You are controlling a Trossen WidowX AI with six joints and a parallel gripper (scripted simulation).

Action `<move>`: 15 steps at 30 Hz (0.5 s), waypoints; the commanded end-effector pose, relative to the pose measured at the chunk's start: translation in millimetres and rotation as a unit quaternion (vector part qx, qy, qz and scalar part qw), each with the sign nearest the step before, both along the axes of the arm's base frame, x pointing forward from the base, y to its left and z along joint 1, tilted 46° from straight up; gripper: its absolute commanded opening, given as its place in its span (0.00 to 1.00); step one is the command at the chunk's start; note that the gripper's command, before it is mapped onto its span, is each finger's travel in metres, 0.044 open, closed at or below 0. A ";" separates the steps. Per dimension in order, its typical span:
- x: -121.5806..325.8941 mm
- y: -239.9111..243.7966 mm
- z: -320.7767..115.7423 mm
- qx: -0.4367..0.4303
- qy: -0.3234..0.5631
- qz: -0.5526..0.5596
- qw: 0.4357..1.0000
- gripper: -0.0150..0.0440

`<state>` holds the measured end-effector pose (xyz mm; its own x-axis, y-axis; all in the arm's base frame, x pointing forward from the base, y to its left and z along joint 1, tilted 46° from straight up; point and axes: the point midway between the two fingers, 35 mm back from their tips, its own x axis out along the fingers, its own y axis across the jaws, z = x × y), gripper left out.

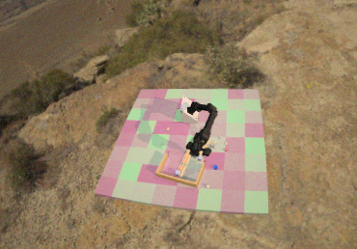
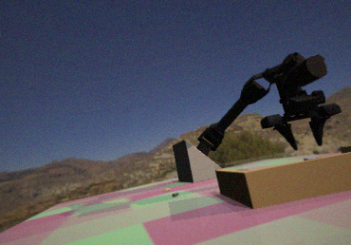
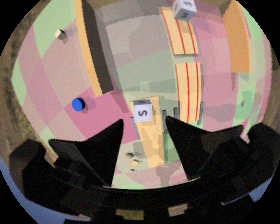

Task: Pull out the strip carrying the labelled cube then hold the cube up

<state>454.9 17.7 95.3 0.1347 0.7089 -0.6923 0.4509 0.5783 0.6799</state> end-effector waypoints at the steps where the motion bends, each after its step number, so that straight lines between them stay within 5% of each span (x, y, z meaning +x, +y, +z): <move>1: 1.2 8.3 -6.2 0.002 0.003 0.002 1.000 0.68; 15: 4.5 24.7 -21.7 0.003 0.003 0.002 1.000 0.68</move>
